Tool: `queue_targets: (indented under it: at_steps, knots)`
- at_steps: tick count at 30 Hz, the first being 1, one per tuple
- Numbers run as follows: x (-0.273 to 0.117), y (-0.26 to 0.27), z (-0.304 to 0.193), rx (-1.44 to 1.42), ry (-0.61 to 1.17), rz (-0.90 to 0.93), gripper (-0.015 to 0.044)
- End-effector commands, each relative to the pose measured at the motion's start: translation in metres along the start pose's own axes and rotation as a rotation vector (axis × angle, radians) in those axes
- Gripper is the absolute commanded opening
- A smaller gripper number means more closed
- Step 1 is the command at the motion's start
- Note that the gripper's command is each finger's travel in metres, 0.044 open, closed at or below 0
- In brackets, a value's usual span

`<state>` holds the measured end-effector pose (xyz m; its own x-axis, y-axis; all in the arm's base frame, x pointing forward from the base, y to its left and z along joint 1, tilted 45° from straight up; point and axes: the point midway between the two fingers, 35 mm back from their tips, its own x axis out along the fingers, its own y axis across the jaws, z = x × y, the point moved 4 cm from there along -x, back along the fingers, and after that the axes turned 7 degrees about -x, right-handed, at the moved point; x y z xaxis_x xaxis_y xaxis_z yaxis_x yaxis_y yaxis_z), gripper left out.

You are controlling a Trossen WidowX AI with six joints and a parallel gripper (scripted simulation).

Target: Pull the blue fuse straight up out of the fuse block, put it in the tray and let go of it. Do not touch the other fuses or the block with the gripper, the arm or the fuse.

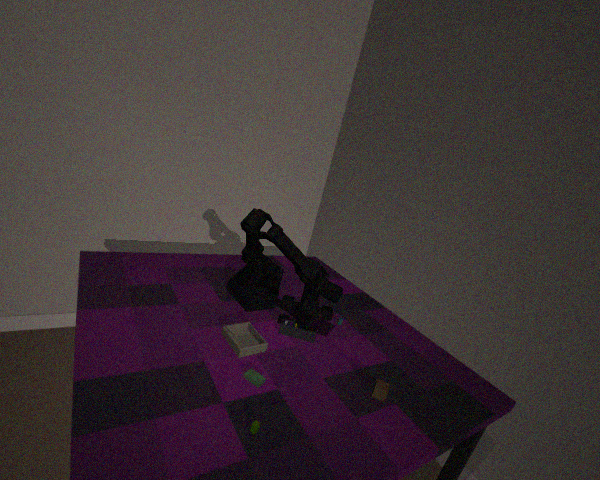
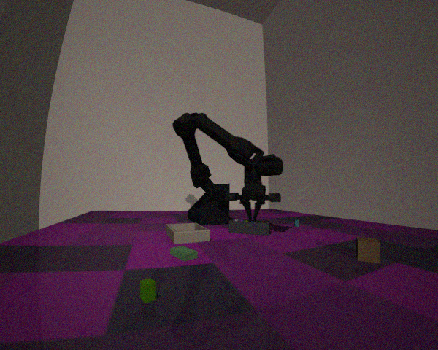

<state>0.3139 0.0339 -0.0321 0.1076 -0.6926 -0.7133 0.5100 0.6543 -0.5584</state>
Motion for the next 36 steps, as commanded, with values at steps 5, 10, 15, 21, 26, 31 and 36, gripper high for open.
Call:
queue_targets:
  at_steps: [5, 10, 15, 21, 26, 31, 36]
  knots:
    - [-0.001, 0.0, 0.0, 0.0, 0.0, 0.0, 0.0]
    - [-0.004, 0.0, 0.0, 0.0, 0.0, 0.001, 0.0]
    - [-0.006, 0.0, 0.0, 0.0, 0.0, 0.001, 0.0]
    - [-0.009, 0.001, 0.0, -0.001, 0.0, 0.001, 0.0]
    - [-0.012, 0.001, 0.0, -0.001, 0.0, 0.001, 0.0]
    - [-0.014, 0.001, 0.0, -0.002, 0.0, 0.001, 0.0]
    - [-0.017, 0.001, 0.0, -0.002, 0.0, 0.001, 0.0]
